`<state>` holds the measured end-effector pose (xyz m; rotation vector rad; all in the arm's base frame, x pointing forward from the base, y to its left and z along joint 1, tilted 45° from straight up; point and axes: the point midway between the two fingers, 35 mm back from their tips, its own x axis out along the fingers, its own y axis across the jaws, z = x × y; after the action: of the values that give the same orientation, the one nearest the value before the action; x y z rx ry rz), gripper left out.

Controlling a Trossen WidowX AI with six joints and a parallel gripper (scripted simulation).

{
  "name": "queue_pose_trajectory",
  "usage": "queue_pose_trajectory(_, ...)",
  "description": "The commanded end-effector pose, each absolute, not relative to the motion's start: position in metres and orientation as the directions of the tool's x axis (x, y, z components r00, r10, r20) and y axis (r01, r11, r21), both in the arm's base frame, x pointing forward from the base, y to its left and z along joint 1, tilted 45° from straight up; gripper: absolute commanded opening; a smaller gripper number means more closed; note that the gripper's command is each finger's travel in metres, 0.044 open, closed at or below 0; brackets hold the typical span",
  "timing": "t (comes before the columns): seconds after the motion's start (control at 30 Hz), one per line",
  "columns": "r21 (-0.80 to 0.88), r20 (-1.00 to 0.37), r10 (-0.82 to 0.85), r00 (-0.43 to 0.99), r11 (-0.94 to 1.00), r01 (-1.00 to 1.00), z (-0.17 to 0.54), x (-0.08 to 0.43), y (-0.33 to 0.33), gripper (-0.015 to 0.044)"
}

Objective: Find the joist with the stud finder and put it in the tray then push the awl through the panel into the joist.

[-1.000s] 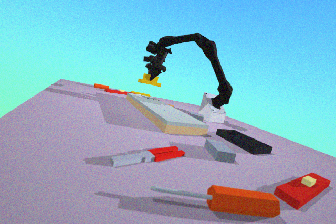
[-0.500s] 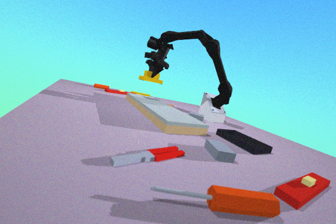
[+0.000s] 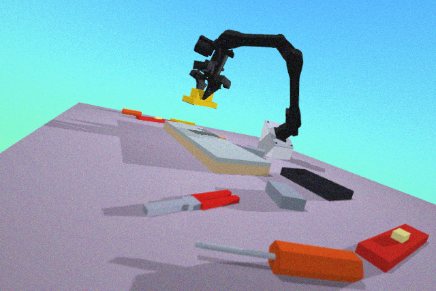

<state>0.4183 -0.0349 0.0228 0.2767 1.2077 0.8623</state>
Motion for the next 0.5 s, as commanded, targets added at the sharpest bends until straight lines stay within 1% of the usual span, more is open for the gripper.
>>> queue_pose_trajectory(0.0,0.580,-0.695,0.712,0.105,0.640,-0.503,0.049,0.418,-0.015,0.0000)
queue_pose_trajectory(0.47,0.494,-0.673,0.735,0.082,0.529,-0.690,0.115,0.393,0.059,0.0000)
